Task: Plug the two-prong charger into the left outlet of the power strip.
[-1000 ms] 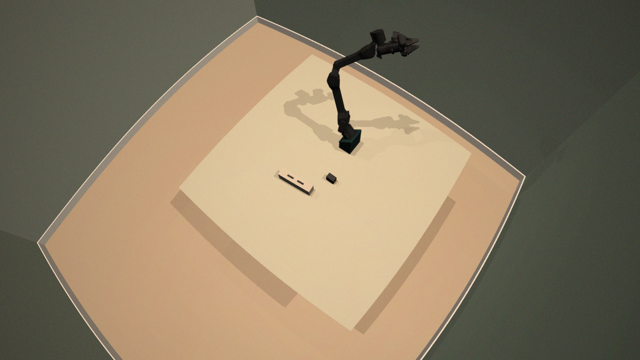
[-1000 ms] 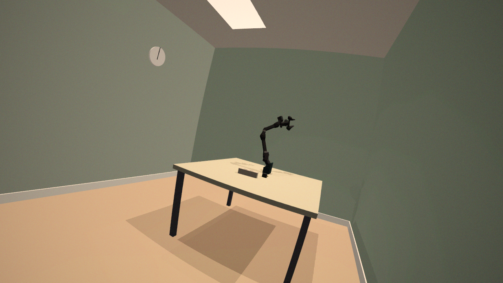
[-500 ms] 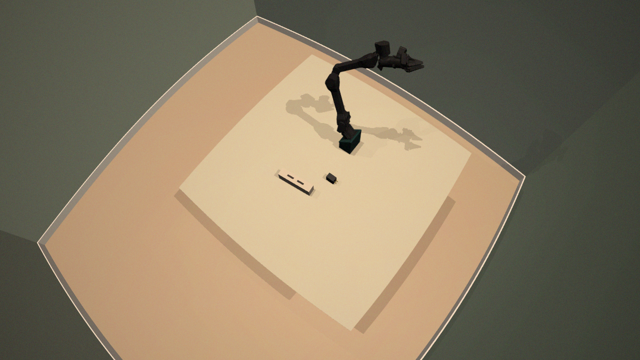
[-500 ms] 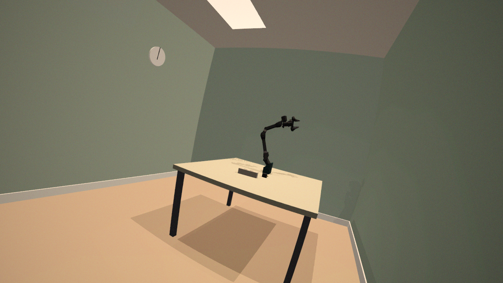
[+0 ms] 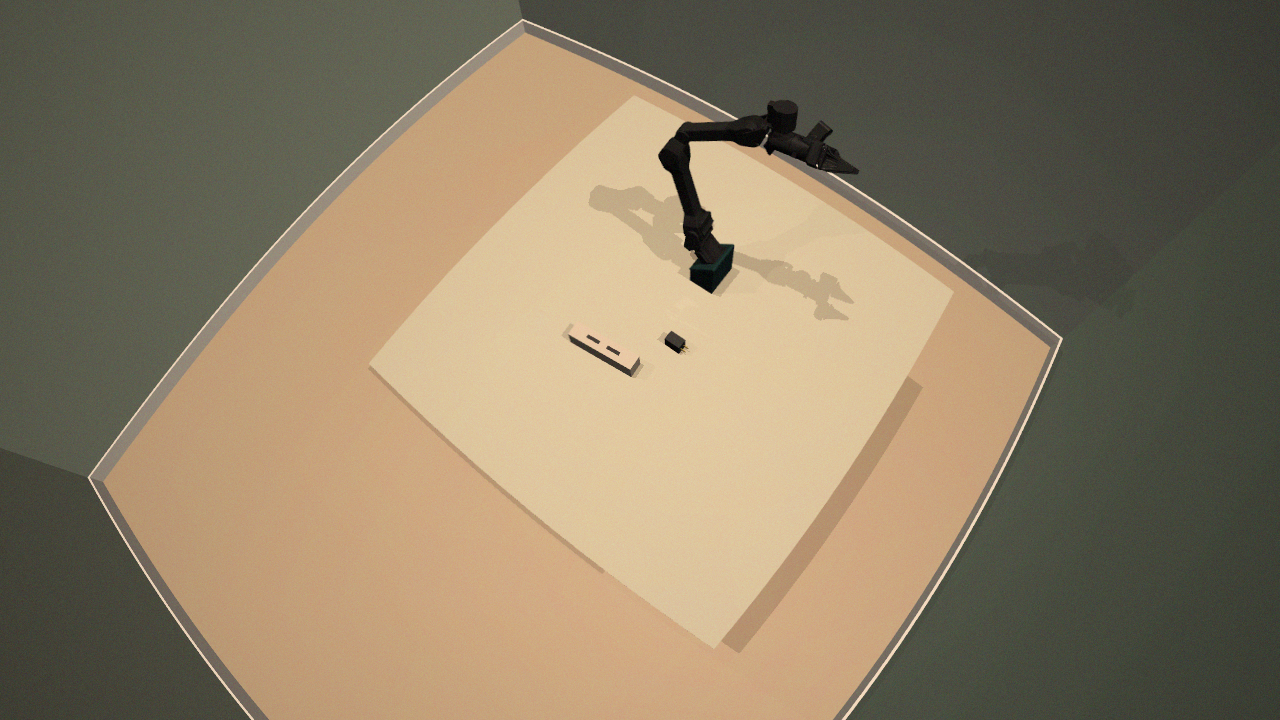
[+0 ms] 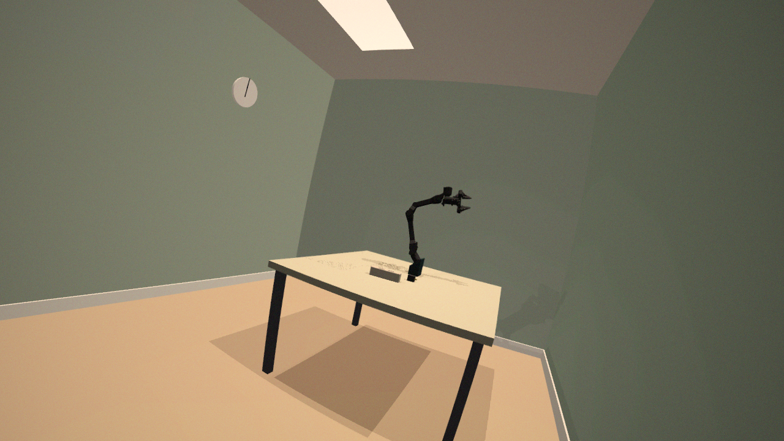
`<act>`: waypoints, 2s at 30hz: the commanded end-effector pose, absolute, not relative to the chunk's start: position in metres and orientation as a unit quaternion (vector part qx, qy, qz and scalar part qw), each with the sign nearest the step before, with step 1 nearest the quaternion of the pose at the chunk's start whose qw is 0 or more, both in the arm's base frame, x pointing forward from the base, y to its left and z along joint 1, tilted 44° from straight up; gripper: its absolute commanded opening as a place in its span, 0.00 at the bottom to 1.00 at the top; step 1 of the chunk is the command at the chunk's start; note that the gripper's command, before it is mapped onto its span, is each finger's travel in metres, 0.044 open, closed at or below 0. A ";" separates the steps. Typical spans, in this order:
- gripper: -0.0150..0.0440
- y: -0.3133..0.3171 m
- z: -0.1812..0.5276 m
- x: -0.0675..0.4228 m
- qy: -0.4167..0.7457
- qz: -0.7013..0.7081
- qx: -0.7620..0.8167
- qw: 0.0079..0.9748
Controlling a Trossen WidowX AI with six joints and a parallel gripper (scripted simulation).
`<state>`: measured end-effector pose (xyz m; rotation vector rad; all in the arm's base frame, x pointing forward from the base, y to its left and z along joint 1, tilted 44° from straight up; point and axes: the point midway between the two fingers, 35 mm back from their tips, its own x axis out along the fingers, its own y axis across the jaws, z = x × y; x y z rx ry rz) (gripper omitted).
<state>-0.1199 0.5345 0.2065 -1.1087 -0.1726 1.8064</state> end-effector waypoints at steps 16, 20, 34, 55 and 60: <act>1.00 0.508 0.125 0.028 0.059 0.631 -0.569 0.524; 1.00 0.496 0.110 0.056 0.088 0.607 -0.588 0.527; 1.00 0.438 0.065 0.144 0.190 0.525 -0.643 0.524; 1.00 0.319 0.014 0.237 0.348 0.408 -0.693 0.482; 1.00 0.287 0.005 0.251 0.385 0.383 -0.699 0.466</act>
